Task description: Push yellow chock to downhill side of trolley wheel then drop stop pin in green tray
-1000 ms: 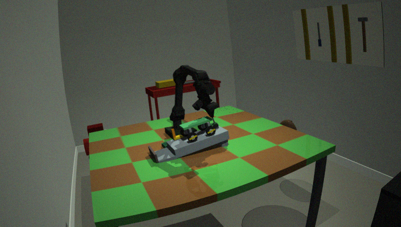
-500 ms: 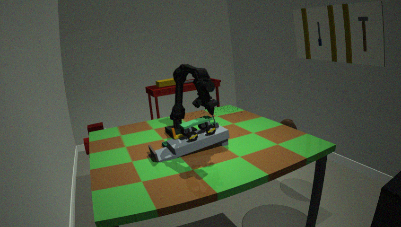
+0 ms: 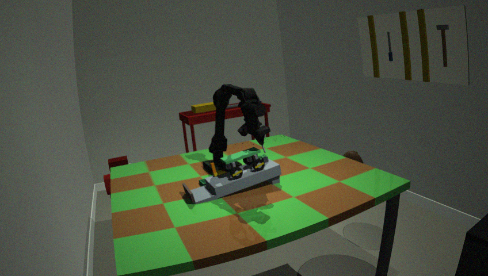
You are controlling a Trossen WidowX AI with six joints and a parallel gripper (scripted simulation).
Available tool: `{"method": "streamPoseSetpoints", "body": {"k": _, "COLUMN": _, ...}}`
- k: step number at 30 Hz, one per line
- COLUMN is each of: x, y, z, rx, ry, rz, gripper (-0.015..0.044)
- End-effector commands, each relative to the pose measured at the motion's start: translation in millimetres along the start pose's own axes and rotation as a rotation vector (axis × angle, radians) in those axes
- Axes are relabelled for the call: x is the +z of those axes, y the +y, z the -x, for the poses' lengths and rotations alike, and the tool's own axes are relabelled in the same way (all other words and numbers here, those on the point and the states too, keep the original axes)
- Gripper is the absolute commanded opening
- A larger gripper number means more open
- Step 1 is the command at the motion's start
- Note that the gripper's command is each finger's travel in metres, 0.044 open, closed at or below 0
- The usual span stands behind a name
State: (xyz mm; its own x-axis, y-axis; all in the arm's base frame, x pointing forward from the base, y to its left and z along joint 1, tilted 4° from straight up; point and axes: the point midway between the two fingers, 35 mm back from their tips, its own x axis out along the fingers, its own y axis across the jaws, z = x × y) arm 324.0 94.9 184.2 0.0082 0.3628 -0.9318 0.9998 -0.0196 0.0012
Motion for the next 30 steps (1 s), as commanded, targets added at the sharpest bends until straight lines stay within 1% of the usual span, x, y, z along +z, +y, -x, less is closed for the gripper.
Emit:
{"method": "streamPoseSetpoints", "body": {"k": 1, "x": -8, "y": 1, "z": 0, "rx": 0.006, "ry": 0.006, "rz": -0.002, "gripper": 0.0}}
{"method": "streamPoseSetpoints", "body": {"k": 13, "x": -22, "y": -2, "z": 0, "rx": 0.006, "ry": 0.007, "rz": -0.002, "gripper": 0.0}}
{"method": "streamPoseSetpoints", "body": {"k": 30, "x": -22, "y": -57, "z": -6, "rx": 0.001, "ry": 0.008, "rz": -0.004, "gripper": 0.0}}
